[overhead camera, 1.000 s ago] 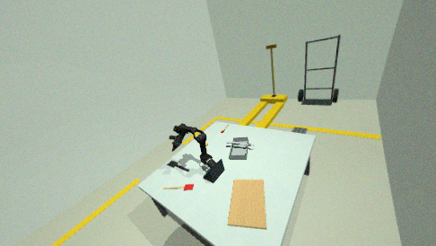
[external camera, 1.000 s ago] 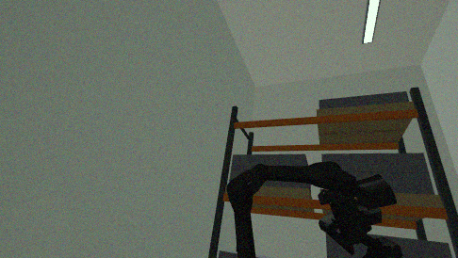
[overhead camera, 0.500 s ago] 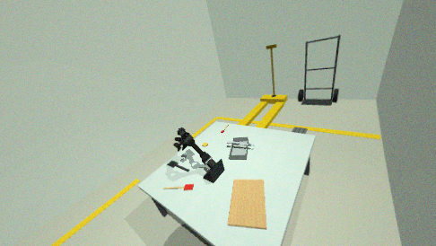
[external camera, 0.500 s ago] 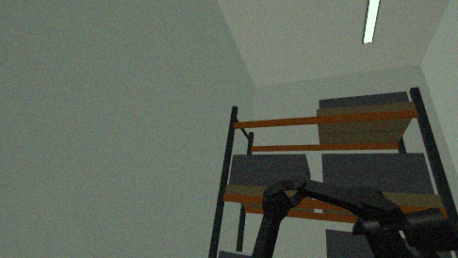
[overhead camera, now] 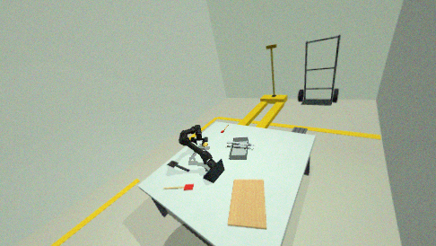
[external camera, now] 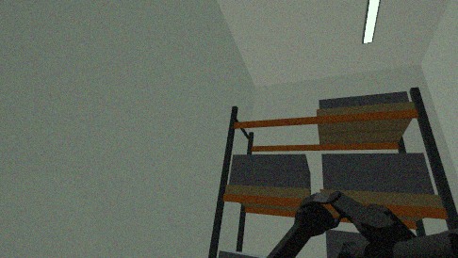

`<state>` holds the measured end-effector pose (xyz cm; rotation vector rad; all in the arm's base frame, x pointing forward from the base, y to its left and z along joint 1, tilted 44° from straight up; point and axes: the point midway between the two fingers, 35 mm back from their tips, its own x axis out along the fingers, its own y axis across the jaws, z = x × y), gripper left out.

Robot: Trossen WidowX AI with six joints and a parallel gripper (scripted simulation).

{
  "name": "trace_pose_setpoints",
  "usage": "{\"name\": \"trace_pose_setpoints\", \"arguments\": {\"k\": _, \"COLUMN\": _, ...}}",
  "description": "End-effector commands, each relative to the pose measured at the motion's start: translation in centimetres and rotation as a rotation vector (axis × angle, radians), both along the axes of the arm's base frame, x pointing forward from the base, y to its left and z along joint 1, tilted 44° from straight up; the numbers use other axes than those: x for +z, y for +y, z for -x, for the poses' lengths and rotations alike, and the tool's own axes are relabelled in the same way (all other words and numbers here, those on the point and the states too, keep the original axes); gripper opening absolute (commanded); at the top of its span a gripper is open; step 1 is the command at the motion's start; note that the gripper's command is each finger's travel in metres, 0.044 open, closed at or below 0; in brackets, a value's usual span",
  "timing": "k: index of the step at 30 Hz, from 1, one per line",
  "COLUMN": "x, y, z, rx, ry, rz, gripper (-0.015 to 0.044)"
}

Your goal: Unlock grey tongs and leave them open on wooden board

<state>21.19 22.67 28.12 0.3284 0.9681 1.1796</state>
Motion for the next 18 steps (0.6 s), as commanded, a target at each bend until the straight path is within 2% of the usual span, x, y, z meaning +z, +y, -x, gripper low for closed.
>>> {"name": "trace_pose_setpoints", "arguments": {"k": 1, "x": -3.1, "y": -2.6, "z": -5.2, "rx": -0.200, "ry": 0.157, "rz": 0.017, "gripper": 0.0260}}
{"name": "trace_pose_setpoints", "arguments": {"k": 8, "x": -9.1, "y": -10.1, "z": -13.4, "rx": -0.564, "ry": 0.441, "rz": -0.011, "gripper": 0.0260}}
{"name": "trace_pose_setpoints", "arguments": {"k": 13, "x": -13.6, "y": -16.5, "z": -16.7, "rx": -0.806, "ry": 0.645, "rz": -0.079, "gripper": 0.0260}}
{"name": "trace_pose_setpoints", "arguments": {"k": 18, "x": -18.5, "y": -22.9, "z": -18.0, "rx": -1.012, "ry": 0.860, "rz": -0.174, "gripper": 0.0260}}
